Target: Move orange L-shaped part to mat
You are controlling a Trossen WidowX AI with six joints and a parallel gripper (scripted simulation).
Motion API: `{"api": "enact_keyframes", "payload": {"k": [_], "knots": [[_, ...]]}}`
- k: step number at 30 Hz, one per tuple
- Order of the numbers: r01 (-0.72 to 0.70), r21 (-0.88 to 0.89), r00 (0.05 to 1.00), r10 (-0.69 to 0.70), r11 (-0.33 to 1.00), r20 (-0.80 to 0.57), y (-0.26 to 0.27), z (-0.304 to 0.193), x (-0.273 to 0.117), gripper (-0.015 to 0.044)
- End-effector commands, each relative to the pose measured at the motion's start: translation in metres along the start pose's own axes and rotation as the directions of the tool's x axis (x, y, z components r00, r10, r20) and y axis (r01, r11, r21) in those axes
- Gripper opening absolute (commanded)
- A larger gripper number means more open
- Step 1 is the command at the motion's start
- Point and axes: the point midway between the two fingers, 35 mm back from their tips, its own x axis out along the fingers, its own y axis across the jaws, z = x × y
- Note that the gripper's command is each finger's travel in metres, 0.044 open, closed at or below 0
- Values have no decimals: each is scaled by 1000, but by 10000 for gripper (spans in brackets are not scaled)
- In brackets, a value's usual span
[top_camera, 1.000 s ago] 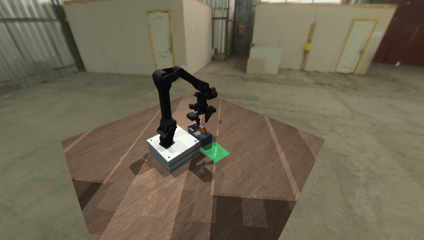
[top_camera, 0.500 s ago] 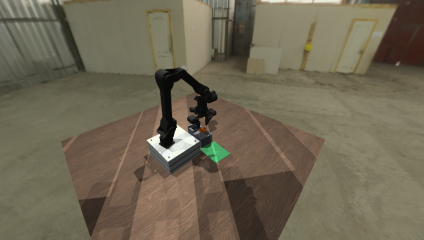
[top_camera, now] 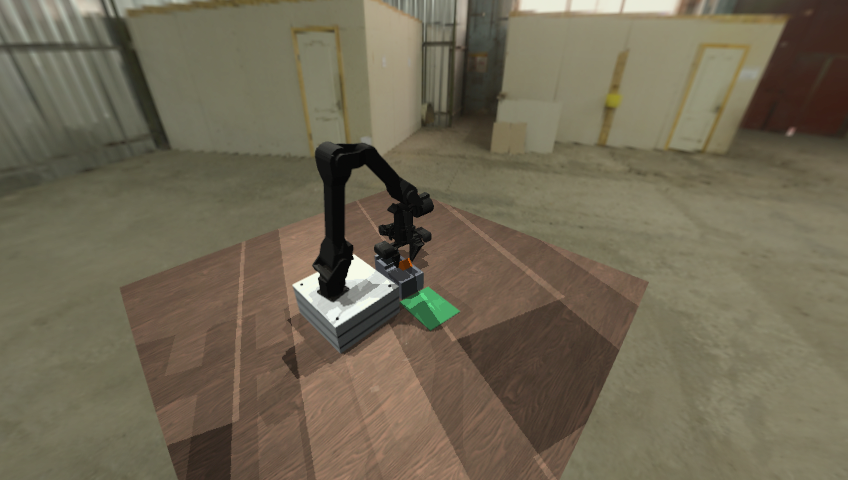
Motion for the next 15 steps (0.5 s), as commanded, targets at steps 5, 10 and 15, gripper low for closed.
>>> {"api": "enact_keyframes", "payload": {"k": [5, 10, 15], "knots": [[-1, 0, 1000, 1, 1000, 0, 1, 0, 4, 228], [-1, 0, 1000, 1, 1000, 0, 1, 0, 4, 135], [-1, 0, 1000, 1, 1000, 0, 1, 0, 4, 102]]}}
